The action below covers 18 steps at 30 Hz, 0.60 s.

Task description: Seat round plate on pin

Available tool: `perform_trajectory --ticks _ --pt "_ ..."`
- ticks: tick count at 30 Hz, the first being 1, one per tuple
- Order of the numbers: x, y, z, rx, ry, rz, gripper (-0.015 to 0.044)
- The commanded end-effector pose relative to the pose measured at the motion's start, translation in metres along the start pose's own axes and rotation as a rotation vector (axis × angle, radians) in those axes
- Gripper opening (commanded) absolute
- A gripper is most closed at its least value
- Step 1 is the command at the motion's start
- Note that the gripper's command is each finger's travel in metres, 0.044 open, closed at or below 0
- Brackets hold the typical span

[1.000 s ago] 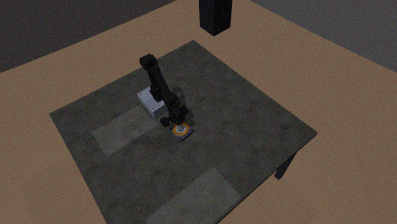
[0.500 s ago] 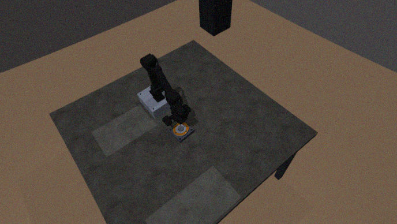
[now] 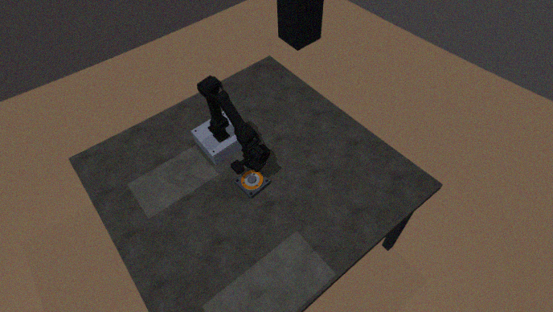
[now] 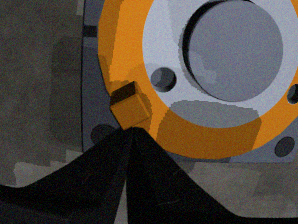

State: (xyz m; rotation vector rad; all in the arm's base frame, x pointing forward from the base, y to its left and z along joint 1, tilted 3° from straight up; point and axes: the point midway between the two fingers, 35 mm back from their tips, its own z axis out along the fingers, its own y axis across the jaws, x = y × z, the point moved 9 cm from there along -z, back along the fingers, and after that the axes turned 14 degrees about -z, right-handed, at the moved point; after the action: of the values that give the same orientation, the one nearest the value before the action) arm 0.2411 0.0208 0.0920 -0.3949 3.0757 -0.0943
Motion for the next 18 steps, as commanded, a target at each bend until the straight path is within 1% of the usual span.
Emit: perform_trajectory --ticks 1,18 --pt "-0.007 0.003 -0.002 -0.003 -0.006 0.003 0.0" --pt "-0.02 0.008 -0.003 -0.004 -0.007 0.003 0.0"
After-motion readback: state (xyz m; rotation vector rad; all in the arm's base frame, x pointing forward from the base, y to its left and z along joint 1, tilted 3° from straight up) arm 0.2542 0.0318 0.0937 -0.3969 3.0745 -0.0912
